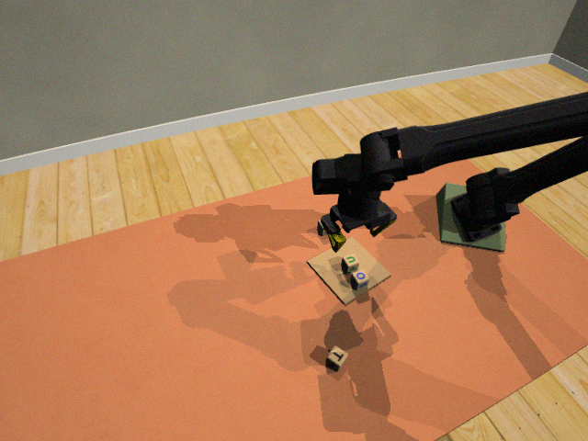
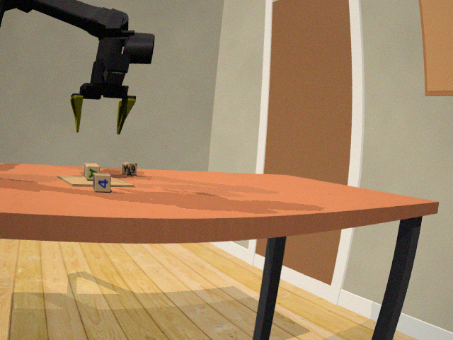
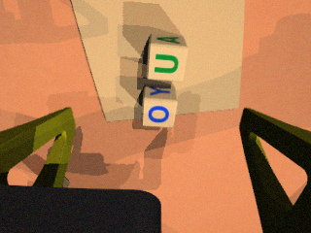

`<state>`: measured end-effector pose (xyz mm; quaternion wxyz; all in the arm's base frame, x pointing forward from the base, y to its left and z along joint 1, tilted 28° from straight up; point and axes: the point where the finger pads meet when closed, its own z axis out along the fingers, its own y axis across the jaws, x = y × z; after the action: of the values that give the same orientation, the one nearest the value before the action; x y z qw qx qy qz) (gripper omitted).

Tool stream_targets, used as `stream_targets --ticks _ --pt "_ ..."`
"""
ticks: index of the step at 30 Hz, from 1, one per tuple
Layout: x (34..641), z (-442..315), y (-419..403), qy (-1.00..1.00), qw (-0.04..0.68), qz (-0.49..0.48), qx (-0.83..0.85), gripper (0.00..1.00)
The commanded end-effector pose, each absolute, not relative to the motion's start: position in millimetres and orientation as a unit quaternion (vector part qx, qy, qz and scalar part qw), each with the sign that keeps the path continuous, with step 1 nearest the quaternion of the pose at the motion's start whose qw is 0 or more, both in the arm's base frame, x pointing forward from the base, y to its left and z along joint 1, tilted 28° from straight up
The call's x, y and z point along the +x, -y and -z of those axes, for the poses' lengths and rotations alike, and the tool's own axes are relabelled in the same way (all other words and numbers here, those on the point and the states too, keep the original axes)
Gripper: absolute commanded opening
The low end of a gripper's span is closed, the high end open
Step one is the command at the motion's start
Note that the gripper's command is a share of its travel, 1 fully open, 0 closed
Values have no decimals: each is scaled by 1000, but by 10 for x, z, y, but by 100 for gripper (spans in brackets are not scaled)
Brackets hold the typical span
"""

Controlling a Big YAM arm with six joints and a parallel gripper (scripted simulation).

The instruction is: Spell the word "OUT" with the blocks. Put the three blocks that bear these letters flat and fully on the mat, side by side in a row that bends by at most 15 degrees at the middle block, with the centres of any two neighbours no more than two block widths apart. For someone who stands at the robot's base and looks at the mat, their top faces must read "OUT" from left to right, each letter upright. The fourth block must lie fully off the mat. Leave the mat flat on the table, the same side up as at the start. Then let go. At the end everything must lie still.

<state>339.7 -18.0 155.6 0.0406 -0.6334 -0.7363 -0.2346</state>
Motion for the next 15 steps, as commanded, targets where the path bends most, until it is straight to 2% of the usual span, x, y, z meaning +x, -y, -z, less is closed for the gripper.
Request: stream_targets --ticks 1,8,10,11,15 --pt "3708 -1836 62 802 0 243 -545 100" --pt "4111 -2180 -503 897 -45 234 -373 100" --pt "4111 -2180 -503 897 -45 234 -373 100" --pt "4170 -2239 -611 923 -64 232 -302 100" --pt "4357 -2465 -1057 949 -91 223 -205 100"
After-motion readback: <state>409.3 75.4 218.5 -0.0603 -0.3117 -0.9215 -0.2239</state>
